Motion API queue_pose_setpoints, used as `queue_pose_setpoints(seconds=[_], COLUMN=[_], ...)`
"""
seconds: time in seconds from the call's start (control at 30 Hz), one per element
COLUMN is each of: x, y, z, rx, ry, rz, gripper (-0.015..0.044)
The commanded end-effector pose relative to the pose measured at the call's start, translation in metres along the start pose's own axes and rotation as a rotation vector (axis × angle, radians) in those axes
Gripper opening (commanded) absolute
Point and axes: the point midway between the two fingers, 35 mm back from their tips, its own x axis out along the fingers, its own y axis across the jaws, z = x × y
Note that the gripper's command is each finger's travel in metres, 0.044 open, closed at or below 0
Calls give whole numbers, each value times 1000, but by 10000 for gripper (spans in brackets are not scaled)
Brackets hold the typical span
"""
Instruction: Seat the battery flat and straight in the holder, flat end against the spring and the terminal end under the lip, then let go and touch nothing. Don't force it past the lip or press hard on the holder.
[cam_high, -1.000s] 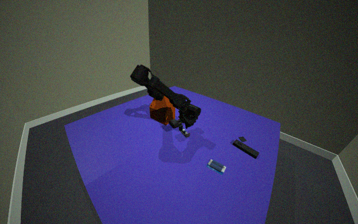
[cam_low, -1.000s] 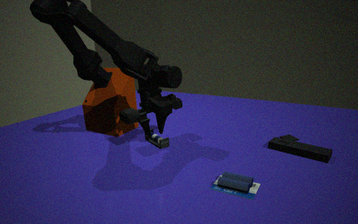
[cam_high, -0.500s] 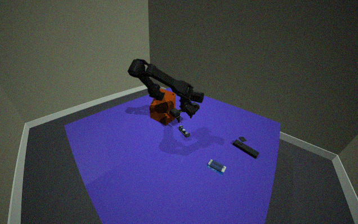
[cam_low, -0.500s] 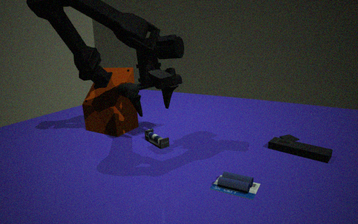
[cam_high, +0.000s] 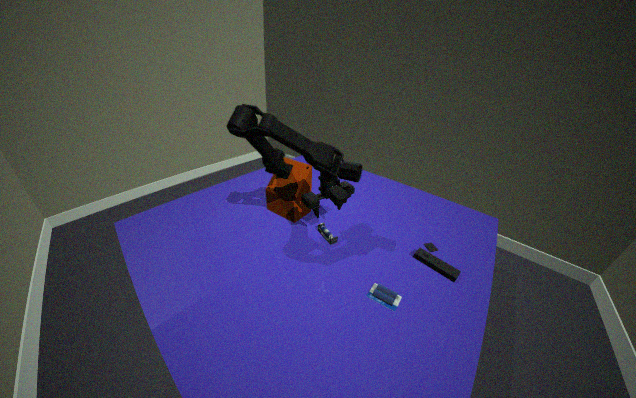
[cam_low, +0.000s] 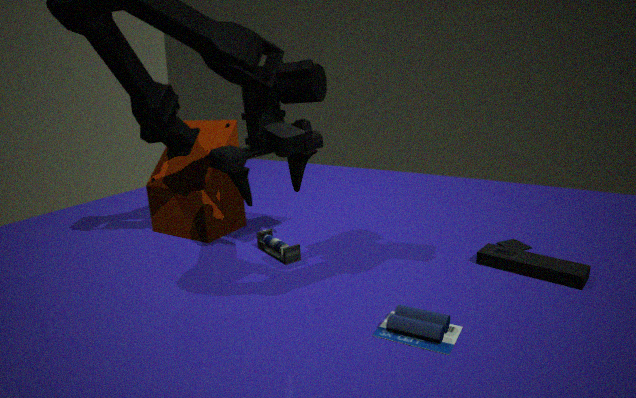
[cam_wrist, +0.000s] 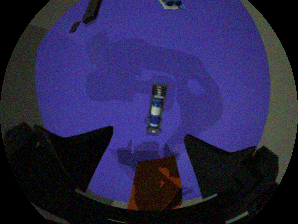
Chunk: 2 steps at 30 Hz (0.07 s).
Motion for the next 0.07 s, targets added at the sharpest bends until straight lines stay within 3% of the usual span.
queue_pose_setpoints(seconds=[0.0, 0.03], x=[-1, -1], y=[-1, -1], z=[1, 1], rx=[5, 5], ry=[-3, -3], rz=[-2, -2], gripper=[440, 440])
